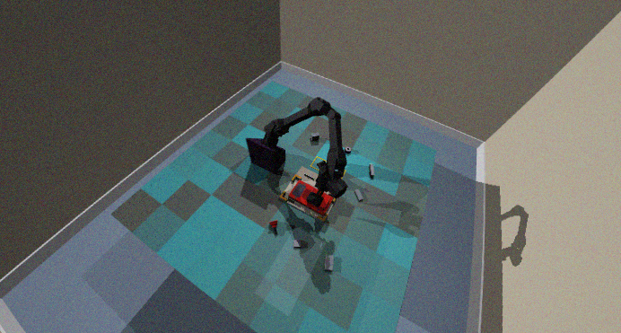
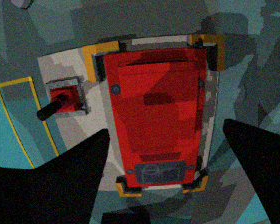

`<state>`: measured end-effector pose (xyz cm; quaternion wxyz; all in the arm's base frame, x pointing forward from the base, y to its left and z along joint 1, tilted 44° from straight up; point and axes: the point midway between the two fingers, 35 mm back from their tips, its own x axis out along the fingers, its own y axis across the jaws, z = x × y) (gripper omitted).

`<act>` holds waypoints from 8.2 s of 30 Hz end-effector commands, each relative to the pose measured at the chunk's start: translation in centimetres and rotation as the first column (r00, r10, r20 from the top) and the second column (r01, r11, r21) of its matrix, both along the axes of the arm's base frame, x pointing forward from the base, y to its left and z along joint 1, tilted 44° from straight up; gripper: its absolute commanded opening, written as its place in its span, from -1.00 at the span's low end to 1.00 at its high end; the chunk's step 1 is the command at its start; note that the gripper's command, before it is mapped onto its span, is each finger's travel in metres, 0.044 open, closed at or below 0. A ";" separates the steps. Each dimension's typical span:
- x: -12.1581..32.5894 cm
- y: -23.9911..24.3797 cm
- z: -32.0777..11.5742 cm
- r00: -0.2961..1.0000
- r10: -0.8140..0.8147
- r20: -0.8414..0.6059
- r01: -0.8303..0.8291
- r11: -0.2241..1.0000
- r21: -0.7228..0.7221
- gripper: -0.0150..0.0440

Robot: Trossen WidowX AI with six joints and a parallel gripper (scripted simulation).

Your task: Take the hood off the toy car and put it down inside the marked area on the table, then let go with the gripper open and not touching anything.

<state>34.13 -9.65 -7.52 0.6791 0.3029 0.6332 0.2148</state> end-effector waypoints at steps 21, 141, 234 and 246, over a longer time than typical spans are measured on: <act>0.0 1.4 -1.4 1.000 -0.005 -0.006 0.005 1.000 0.008 1.00; -0.1 -0.2 0.2 1.000 -0.001 -0.003 0.001 1.000 0.002 -0.49; -2.2 16.1 14.9 1.000 -0.001 -0.006 0.001 1.000 0.010 -0.49; -2.1 16.7 14.3 1.000 -0.001 -0.006 0.001 1.000 0.010 -0.49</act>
